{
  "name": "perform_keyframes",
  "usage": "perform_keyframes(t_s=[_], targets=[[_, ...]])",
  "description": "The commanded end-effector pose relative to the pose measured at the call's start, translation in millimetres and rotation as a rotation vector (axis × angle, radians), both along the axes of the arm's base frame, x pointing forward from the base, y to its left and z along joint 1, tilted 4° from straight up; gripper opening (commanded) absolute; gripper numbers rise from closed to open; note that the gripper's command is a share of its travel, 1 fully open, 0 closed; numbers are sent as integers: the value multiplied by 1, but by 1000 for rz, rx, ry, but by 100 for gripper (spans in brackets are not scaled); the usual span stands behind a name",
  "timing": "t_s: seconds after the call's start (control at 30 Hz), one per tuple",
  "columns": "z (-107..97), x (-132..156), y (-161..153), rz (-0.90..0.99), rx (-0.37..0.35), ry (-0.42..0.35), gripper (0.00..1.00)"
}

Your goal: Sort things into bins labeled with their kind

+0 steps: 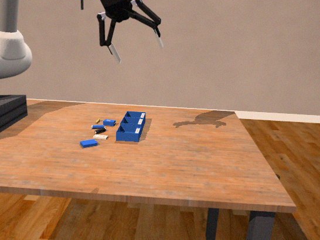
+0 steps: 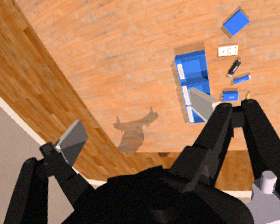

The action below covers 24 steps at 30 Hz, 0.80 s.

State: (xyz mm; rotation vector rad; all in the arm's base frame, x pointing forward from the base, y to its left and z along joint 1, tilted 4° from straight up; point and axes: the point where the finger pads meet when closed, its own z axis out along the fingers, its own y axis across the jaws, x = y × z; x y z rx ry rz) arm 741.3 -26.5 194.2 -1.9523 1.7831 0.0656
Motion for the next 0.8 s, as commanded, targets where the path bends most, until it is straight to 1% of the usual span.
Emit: perform_keyframes(t_s=[0.0, 0.53, 0.57, 0.77], targets=[[0, 0, 0, 0, 0, 0, 100], [0, 0, 0, 0, 0, 0, 100], [-8, -1, 0, 0, 0, 0, 5], [-58, -4, 2, 0, 0, 0, 5]])
